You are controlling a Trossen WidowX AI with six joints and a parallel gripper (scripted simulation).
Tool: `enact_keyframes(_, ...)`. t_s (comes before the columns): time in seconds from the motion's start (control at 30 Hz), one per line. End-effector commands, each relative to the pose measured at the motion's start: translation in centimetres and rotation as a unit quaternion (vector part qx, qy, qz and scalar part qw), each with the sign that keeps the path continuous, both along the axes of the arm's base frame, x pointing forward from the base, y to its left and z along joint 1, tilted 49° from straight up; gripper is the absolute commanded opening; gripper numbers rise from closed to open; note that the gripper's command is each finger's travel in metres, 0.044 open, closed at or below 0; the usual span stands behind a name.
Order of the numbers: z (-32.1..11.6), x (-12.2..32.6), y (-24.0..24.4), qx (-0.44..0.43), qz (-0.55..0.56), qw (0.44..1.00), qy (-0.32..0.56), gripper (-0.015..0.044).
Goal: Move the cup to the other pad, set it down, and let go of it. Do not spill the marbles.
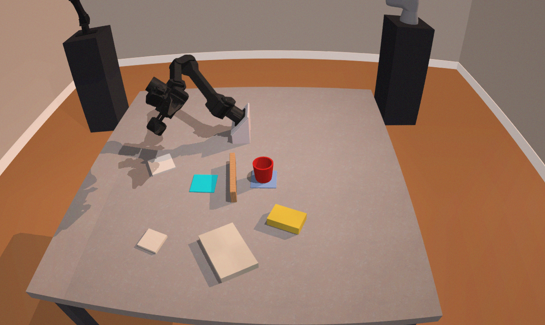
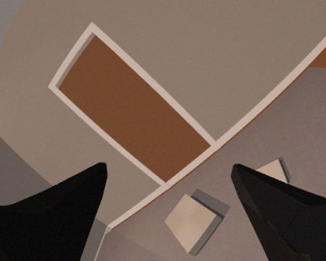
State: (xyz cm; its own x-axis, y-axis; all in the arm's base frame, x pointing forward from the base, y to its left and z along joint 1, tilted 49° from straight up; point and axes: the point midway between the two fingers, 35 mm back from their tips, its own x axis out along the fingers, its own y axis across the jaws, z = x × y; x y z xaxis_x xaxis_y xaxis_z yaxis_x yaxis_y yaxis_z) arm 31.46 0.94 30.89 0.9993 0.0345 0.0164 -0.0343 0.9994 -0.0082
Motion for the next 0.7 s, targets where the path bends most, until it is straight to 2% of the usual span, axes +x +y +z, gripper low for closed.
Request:
enact_keyframes(0.0, -0.3, 0.2, 0.1, 0.005, 0.0, 1.0, 0.007, 0.0374)
enact_keyframes(0.13, -5.7, 2.8, 1.6, 0.104, -0.013, 0.985, 0.136, 0.0269)
enact_keyframes(0.3, -14.1, 4.2, 4.2, 0.206, -0.083, 0.925, 0.309, 0.0148)
enact_keyframes(0.5, -23.1, 2.4, 6.4, 0.256, -0.24, 0.82, 0.451, 0.0148)
enact_keyframes(0.67, -28.7, -0.8, 7.3, 0.232, -0.393, 0.743, 0.49, 0.0148)
